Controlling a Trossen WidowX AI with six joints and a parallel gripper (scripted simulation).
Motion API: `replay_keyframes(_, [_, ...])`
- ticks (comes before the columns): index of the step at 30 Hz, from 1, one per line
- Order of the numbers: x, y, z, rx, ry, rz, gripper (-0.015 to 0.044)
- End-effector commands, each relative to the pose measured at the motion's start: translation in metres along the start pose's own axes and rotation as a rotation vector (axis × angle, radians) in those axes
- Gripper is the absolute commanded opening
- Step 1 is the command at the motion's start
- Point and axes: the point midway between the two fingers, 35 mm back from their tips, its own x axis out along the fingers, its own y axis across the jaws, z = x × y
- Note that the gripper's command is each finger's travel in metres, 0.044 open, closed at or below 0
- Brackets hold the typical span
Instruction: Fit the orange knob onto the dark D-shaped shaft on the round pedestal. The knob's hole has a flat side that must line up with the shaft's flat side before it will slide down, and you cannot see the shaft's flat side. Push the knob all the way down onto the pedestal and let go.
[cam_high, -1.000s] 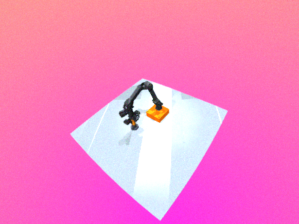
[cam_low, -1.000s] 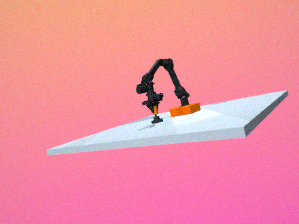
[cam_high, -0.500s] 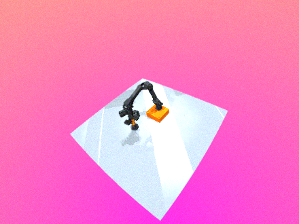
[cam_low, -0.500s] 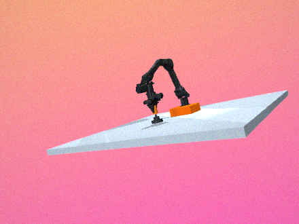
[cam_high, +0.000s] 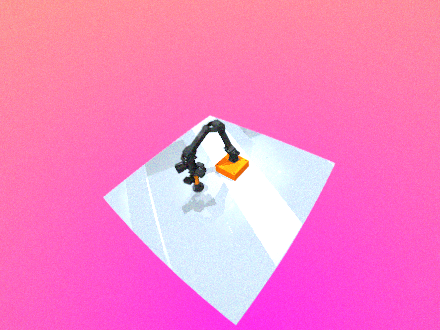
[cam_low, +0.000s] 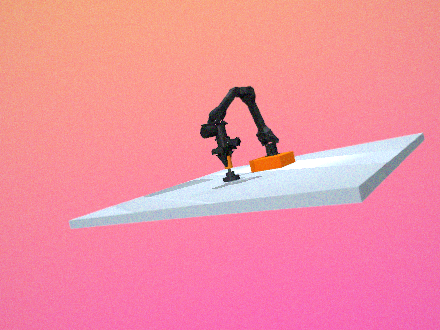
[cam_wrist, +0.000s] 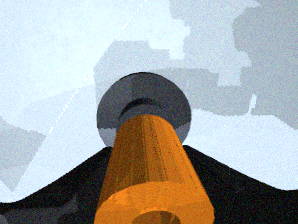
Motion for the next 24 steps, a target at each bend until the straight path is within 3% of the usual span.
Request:
replay_keyframes(1, [-0.0002,0.0000,-0.0003,-0.004,0.004,-0.002,0.0000])
replay_keyframes(24, [-0.0011,-0.0020,-0.0011,-0.213,0.004,-0.002,0.0000])
